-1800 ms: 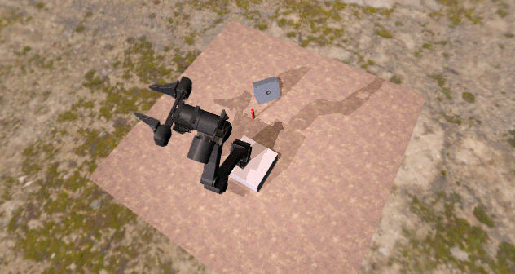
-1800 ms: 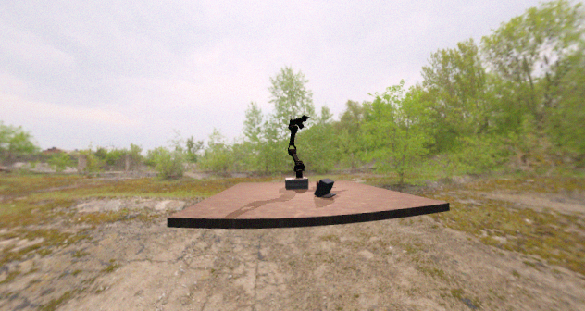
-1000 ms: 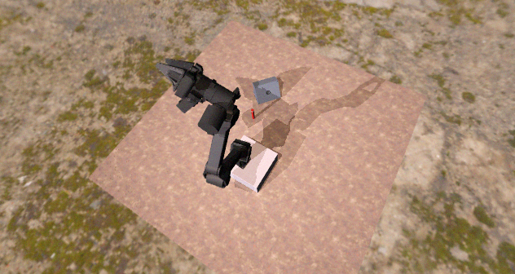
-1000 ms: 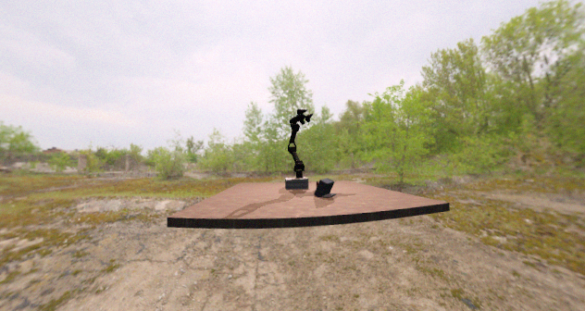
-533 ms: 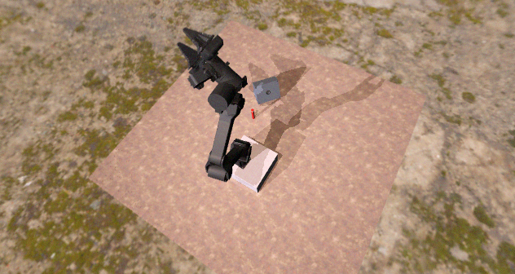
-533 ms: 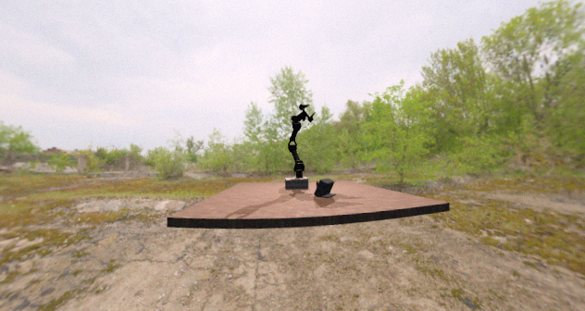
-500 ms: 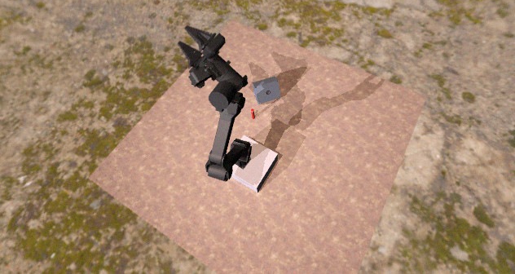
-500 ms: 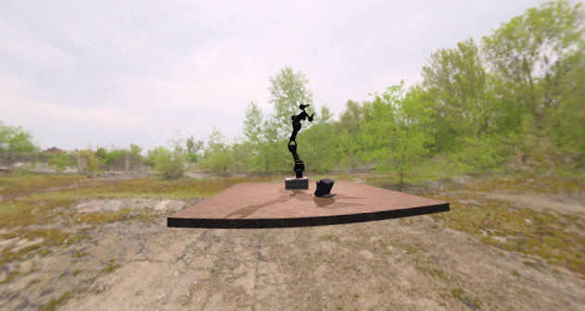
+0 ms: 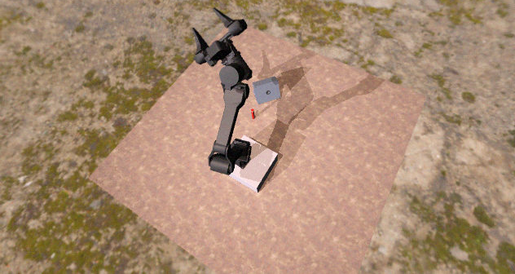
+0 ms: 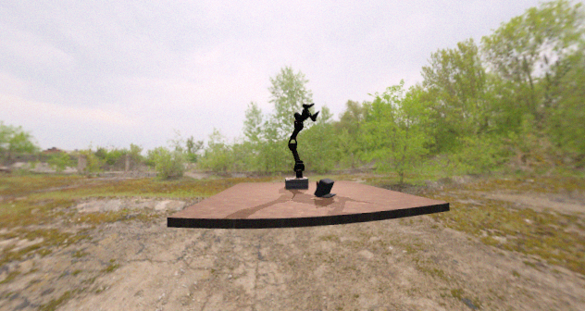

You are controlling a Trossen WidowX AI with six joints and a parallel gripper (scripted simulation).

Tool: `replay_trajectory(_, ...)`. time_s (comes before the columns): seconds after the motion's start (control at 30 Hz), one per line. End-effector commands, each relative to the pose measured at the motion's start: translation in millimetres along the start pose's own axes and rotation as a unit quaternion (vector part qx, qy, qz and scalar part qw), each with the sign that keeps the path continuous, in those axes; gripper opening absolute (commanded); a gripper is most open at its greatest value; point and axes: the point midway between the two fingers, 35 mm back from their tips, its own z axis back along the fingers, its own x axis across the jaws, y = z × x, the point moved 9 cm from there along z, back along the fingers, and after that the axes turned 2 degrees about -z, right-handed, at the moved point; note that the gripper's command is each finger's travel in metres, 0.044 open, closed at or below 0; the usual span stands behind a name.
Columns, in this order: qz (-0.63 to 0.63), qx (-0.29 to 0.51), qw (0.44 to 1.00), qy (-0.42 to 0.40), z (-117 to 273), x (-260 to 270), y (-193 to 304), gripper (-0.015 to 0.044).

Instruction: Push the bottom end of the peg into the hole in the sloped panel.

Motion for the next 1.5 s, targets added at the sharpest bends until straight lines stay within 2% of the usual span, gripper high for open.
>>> replay_trajectory(0.0, -0.077, 0.029, 0.996, 0.016, -3, -4, 22, 0.0440)
replay_trajectory(0.3, -0.250, 0.087, 0.963, 0.058, -7, -9, 66, 0.0440)
replay_trajectory(0.63, -0.424, 0.152, 0.885, 0.118, -7, -8, 119, 0.0440)
replay_trajectory(1.03, -0.593, 0.223, 0.746, 0.208, 1, 2, 182, 0.0440)
replay_trajectory(1.47, -0.717, 0.272, 0.559, 0.316, 17, 21, 237, 0.0440)
